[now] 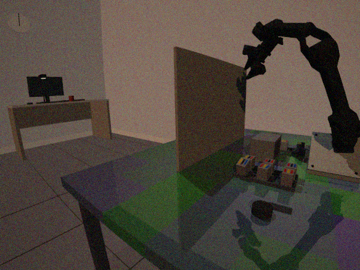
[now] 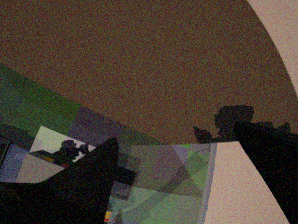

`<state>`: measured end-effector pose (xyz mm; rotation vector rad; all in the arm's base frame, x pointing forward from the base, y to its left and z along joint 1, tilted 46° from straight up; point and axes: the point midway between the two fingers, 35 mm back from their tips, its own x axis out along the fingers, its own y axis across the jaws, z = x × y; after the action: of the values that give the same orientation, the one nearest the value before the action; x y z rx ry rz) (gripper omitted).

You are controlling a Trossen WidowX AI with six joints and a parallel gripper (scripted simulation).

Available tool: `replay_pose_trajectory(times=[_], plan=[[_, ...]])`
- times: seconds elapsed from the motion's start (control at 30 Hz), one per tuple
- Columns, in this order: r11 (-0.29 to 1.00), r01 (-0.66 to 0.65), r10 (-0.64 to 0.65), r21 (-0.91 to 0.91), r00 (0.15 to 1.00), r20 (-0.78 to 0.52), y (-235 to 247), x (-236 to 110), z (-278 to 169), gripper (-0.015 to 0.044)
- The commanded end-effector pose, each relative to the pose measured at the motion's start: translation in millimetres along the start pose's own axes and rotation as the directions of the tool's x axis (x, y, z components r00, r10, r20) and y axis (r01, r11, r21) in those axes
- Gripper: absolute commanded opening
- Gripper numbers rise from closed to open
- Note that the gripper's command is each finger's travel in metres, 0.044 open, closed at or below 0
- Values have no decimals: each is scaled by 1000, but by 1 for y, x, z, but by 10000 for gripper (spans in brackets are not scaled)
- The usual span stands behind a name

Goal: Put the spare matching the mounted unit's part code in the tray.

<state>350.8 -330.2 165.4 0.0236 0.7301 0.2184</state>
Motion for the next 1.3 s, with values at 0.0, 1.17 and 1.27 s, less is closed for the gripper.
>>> replay_pose_trajectory(times=[0.0, 1.17, 1.27], plan=[[961, -155, 189, 227, 973, -136, 44, 42, -18, 440], [814, -408, 566, 414, 720, -402, 193, 86, -31, 440], [801, -595, 567, 69, 717, -406, 242, 78, -12, 440]])
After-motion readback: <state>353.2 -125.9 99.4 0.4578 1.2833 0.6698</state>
